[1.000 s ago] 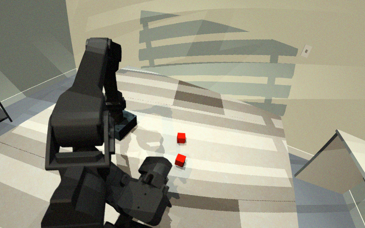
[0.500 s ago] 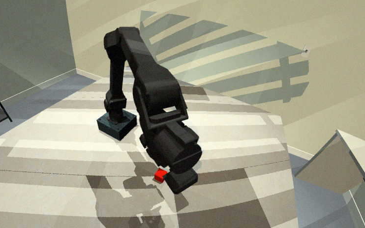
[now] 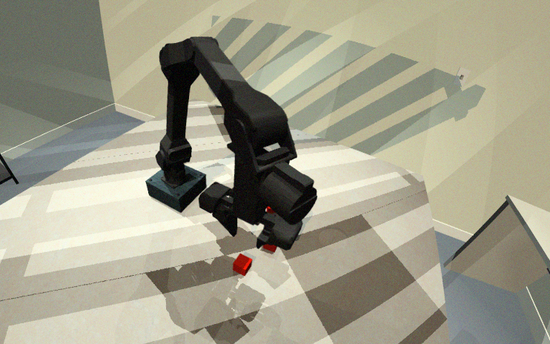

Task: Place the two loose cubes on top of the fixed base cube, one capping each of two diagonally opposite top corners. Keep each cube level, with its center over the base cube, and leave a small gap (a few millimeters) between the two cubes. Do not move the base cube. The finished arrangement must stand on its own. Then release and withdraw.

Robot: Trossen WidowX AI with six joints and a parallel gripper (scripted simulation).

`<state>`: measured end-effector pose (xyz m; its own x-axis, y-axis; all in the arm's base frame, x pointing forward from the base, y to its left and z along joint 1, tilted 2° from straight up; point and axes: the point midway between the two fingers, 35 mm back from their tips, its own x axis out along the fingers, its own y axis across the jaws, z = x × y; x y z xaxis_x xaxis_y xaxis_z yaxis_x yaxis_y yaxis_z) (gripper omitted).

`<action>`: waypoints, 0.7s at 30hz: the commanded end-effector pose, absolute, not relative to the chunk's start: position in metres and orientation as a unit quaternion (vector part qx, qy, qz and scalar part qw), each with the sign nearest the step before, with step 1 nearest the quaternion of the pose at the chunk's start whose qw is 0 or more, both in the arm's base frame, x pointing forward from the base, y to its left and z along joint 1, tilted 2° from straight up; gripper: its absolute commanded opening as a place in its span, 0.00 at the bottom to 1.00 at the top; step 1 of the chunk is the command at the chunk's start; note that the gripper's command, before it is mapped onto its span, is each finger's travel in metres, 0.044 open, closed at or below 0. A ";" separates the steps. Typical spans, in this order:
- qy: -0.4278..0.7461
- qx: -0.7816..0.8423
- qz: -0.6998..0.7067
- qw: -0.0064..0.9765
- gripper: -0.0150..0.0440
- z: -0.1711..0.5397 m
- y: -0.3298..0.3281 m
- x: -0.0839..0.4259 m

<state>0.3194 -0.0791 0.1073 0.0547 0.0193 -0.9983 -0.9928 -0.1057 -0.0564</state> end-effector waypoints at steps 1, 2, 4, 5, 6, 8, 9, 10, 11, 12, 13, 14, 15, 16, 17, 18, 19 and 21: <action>0.456 -0.534 0.521 0.484 0.70 0.083 -0.079 0.319; 0.456 -0.534 0.521 0.484 0.70 0.074 -0.079 0.319; 0.456 -0.534 0.521 0.484 0.70 0.058 -0.078 0.319; 0.456 -0.534 0.521 0.484 0.70 0.053 -0.078 0.318; 0.456 -0.534 0.521 0.484 0.70 0.052 -0.078 0.318; 0.456 -0.534 0.521 0.484 0.70 0.051 -0.078 0.318; 0.456 -0.534 0.521 0.484 0.70 0.049 -0.078 0.318; 0.456 -0.534 0.521 0.484 0.70 0.044 -0.078 0.319; 0.456 -0.534 0.521 0.484 0.70 0.040 -0.077 0.319; 0.456 -0.534 0.521 0.484 0.70 0.038 -0.077 0.319; 0.456 -0.534 0.521 0.484 0.70 0.037 -0.077 0.319; 0.456 -0.534 0.521 0.484 0.70 0.037 -0.077 0.319; 0.456 -0.534 0.521 0.484 0.70 0.036 -0.077 0.319; 0.456 -0.534 0.521 0.484 0.70 0.035 -0.077 0.319; 0.456 -0.534 0.521 0.484 0.70 0.033 -0.077 0.319; 0.456 -0.534 0.521 0.484 0.70 0.031 -0.077 0.319; 0.456 -0.534 0.521 0.484 0.70 0.030 -0.077 0.319; 0.456 -0.534 0.521 0.484 0.70 0.026 -0.077 0.320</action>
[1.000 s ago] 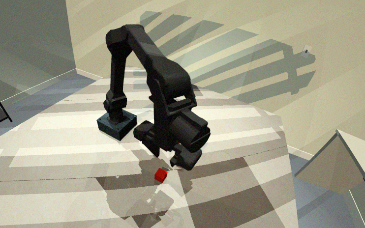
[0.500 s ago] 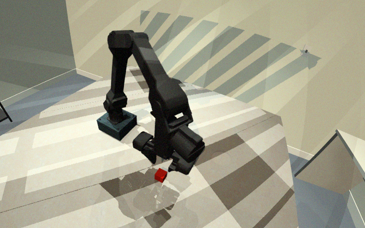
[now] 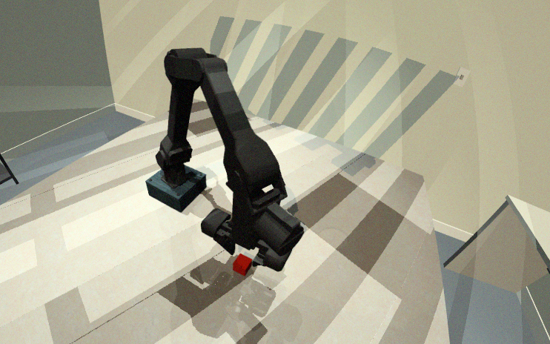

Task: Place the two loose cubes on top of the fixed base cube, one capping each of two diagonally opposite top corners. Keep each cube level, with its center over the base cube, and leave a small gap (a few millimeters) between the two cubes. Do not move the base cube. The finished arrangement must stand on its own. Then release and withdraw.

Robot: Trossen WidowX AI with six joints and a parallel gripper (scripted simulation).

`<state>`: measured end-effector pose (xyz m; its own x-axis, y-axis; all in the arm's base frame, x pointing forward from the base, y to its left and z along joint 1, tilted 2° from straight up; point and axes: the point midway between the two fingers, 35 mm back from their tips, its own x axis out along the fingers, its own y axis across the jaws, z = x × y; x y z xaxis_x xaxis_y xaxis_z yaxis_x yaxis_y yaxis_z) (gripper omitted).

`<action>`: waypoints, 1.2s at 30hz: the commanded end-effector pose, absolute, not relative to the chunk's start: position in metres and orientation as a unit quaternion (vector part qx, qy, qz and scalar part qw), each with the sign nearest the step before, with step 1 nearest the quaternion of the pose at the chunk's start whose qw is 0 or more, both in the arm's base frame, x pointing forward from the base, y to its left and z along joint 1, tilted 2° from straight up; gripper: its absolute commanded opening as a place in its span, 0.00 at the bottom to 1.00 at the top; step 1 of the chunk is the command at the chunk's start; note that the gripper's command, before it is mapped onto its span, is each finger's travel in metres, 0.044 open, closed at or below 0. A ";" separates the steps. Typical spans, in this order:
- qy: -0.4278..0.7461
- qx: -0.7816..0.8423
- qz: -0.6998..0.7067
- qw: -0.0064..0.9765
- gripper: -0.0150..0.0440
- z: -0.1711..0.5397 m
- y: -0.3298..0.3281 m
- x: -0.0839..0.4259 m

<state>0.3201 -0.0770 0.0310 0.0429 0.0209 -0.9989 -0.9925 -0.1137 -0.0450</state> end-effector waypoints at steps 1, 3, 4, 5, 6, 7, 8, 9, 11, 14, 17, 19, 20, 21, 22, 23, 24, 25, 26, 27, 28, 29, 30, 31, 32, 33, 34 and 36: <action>0.456 -0.534 0.521 0.484 0.70 0.025 -0.077 0.320; 0.456 -0.534 0.521 0.484 0.70 0.021 -0.077 0.320; 0.456 -0.534 0.521 0.484 0.70 0.020 -0.077 0.320; 0.456 -0.534 0.521 0.484 0.70 0.018 -0.077 0.320; 0.456 -0.534 0.521 0.484 0.70 0.016 -0.077 0.320; 0.456 -0.534 0.522 0.484 0.70 0.015 -0.077 0.320; 0.456 -0.534 0.522 0.484 0.70 0.013 -0.077 0.320; 0.456 -0.534 0.522 0.484 0.70 0.012 -0.077 0.320; 0.456 -0.534 0.522 0.484 0.70 0.008 -0.077 0.320; 0.456 -0.534 0.522 0.484 0.70 0.005 -0.077 0.320; 0.456 -0.534 0.522 0.484 0.61 0.004 -0.077 0.320; 0.456 -0.534 0.522 0.484 0.53 0.004 -0.077 0.320; 0.456 -0.534 0.522 0.484 0.48 0.004 -0.077 0.320; 0.456 -0.534 0.522 0.484 0.44 0.004 -0.077 0.320; 0.456 -0.534 0.522 0.484 0.43 0.004 -0.077 0.320; 0.456 -0.534 0.522 0.484 0.43 0.004 -0.077 0.320; 0.456 -0.534 0.522 0.484 0.43 0.004 -0.077 0.320; 0.456 -0.534 0.522 0.484 0.43 0.005 -0.077 0.320; 0.456 -0.534 0.522 0.484 0.43 0.006 -0.077 0.320; 0.456 -0.534 0.522 0.484 0.43 0.009 -0.077 0.321; 0.456 -0.534 0.521 0.484 0.43 0.012 -0.077 0.321; 0.456 -0.534 0.521 0.484 0.43 0.015 -0.077 0.321; 0.456 -0.534 0.521 0.484 0.43 0.018 -0.078 0.322; 0.456 -0.534 0.521 0.484 0.43 0.021 -0.078 0.322; 0.456 -0.534 0.521 0.484 0.43 0.024 -0.078 0.322; 0.456 -0.534 0.521 0.484 0.43 0.027 -0.078 0.323; 0.456 -0.534 0.521 0.484 0.43 0.030 -0.078 0.323; 0.456 -0.534 0.521 0.484 0.43 0.036 -0.079 0.323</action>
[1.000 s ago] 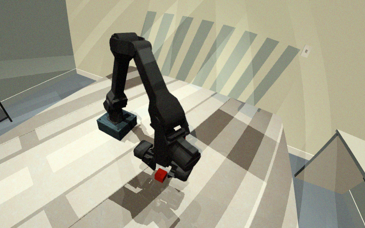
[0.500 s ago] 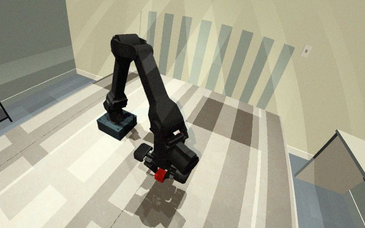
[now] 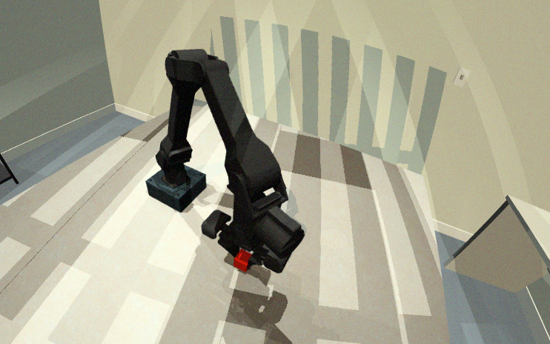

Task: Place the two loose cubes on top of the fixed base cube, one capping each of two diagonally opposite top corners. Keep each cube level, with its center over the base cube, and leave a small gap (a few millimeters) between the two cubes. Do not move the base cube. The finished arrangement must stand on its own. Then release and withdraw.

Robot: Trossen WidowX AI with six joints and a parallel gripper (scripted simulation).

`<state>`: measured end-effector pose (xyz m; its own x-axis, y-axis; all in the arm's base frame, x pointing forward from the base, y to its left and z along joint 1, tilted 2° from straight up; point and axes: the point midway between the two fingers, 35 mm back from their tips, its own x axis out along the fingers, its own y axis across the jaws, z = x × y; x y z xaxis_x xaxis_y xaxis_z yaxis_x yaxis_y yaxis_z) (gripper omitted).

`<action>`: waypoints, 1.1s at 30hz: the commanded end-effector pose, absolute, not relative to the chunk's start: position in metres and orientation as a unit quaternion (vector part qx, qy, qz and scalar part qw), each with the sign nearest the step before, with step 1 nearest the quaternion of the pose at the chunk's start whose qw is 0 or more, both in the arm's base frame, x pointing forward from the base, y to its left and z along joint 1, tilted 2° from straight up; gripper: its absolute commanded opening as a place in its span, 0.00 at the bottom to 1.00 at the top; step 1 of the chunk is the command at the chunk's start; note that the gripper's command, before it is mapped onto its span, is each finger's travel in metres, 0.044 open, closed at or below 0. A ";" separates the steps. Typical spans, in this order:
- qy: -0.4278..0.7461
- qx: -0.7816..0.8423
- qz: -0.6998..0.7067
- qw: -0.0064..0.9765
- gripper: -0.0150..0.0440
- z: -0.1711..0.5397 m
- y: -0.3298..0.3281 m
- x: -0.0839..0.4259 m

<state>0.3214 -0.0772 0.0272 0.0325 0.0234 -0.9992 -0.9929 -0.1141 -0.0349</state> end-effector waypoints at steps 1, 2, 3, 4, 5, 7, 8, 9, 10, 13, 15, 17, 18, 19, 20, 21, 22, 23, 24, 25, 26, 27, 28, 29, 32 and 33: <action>0.456 -0.534 0.521 0.484 0.43 0.039 -0.079 0.323; 0.456 -0.534 0.521 0.484 0.43 0.043 -0.079 0.323; 0.456 -0.534 0.521 0.484 0.43 0.046 -0.079 0.323; 0.456 -0.534 0.521 0.484 0.43 0.049 -0.079 0.323; 0.456 -0.534 0.521 0.484 0.43 0.052 -0.079 0.323; 0.456 -0.534 0.521 0.484 0.43 0.058 -0.079 0.323; 0.456 -0.534 0.521 0.484 0.43 0.061 -0.079 0.323; 0.456 -0.534 0.521 0.484 0.43 0.065 -0.079 0.323; 0.456 -0.534 0.521 0.484 0.43 0.068 -0.079 0.323; 0.456 -0.534 0.521 0.484 0.43 0.077 -0.079 0.322; 0.456 -0.534 0.521 0.484 0.43 0.084 -0.079 0.321; 0.456 -0.534 0.521 0.484 0.43 0.090 -0.079 0.320; 0.456 -0.534 0.521 0.484 0.43 0.093 -0.079 0.320; 0.456 -0.534 0.521 0.484 0.43 0.097 -0.079 0.319; 0.456 -0.534 0.521 0.484 0.43 0.100 -0.079 0.319; 0.456 -0.534 0.521 0.484 0.43 0.103 -0.079 0.318; 0.456 -0.534 0.521 0.484 0.43 0.106 -0.079 0.317; 0.456 -0.534 0.521 0.484 0.43 0.109 -0.079 0.317; 0.457 -0.534 0.521 0.484 0.43 0.112 -0.079 0.316; 0.457 -0.534 0.521 0.484 0.43 0.114 -0.079 0.316; 0.457 -0.534 0.521 0.484 0.43 0.114 -0.079 0.316; 0.457 -0.534 0.521 0.484 0.43 0.114 -0.078 0.316; 0.457 -0.533 0.521 0.485 0.43 0.114 -0.077 0.316; 0.458 -0.532 0.520 0.486 0.43 0.113 -0.074 0.316; 0.462 -0.528 0.516 0.491 0.43 0.111 -0.064 0.317; 0.463 -0.527 0.515 0.492 0.43 0.110 -0.061 0.317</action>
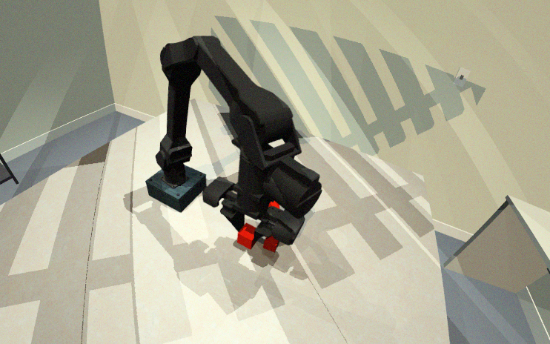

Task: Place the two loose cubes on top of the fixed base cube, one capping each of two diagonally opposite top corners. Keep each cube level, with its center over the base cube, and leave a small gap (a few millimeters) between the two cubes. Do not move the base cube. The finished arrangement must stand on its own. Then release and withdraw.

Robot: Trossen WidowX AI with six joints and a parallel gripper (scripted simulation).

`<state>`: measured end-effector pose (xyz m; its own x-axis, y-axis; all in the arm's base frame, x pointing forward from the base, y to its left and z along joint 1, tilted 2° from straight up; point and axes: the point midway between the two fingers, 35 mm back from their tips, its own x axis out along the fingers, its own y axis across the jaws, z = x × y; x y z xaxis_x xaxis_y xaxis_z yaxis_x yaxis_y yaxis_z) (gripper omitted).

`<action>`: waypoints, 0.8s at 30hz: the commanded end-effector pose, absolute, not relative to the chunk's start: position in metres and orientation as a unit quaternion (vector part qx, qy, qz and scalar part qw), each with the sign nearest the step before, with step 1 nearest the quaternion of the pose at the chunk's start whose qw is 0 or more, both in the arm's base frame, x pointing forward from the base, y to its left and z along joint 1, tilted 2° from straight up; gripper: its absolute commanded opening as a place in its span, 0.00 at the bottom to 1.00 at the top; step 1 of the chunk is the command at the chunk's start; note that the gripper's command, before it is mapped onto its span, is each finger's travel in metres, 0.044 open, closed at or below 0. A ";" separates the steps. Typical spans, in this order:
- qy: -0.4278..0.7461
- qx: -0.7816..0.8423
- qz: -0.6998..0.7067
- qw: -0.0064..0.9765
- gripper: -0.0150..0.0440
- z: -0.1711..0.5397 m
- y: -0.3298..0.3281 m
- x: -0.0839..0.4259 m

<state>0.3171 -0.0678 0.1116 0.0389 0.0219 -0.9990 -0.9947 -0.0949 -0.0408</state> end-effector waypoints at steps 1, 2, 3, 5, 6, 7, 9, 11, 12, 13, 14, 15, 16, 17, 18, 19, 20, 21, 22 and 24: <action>0.465 -0.526 0.514 0.493 0.43 0.110 -0.058 0.318; 0.466 -0.524 0.513 0.495 0.43 0.109 -0.055 0.318; 0.467 -0.523 0.512 0.496 0.43 0.108 -0.051 0.318; 0.470 -0.520 0.510 0.499 0.43 0.107 -0.045 0.318; 0.471 -0.519 0.509 0.500 0.43 0.106 -0.042 0.318; 0.472 -0.518 0.507 0.502 0.43 0.106 -0.038 0.318; 0.475 -0.515 0.505 0.504 0.43 0.104 -0.032 0.318; 0.477 -0.512 0.503 0.507 0.43 0.103 -0.026 0.317; 0.478 -0.511 0.502 0.508 0.43 0.102 -0.022 0.317; 0.479 -0.510 0.501 0.510 0.43 0.102 -0.019 0.317; 0.481 -0.508 0.499 0.511 0.43 0.101 -0.016 0.317; 0.482 -0.507 0.498 0.512 0.43 0.100 -0.013 0.316; 0.483 -0.506 0.497 0.514 0.43 0.099 -0.010 0.316; 0.484 -0.504 0.496 0.515 0.43 0.099 -0.007 0.316; 0.485 -0.503 0.495 0.517 0.43 0.098 -0.003 0.315; 0.487 -0.501 0.494 0.518 0.43 0.097 0.000 0.315; 0.488 -0.500 0.492 0.519 0.43 0.097 0.003 0.314; 0.489 -0.499 0.491 0.520 0.43 0.096 0.006 0.314; 0.490 -0.497 0.490 0.522 0.43 0.095 0.009 0.313; 0.493 -0.494 0.488 0.524 0.43 0.094 0.015 0.312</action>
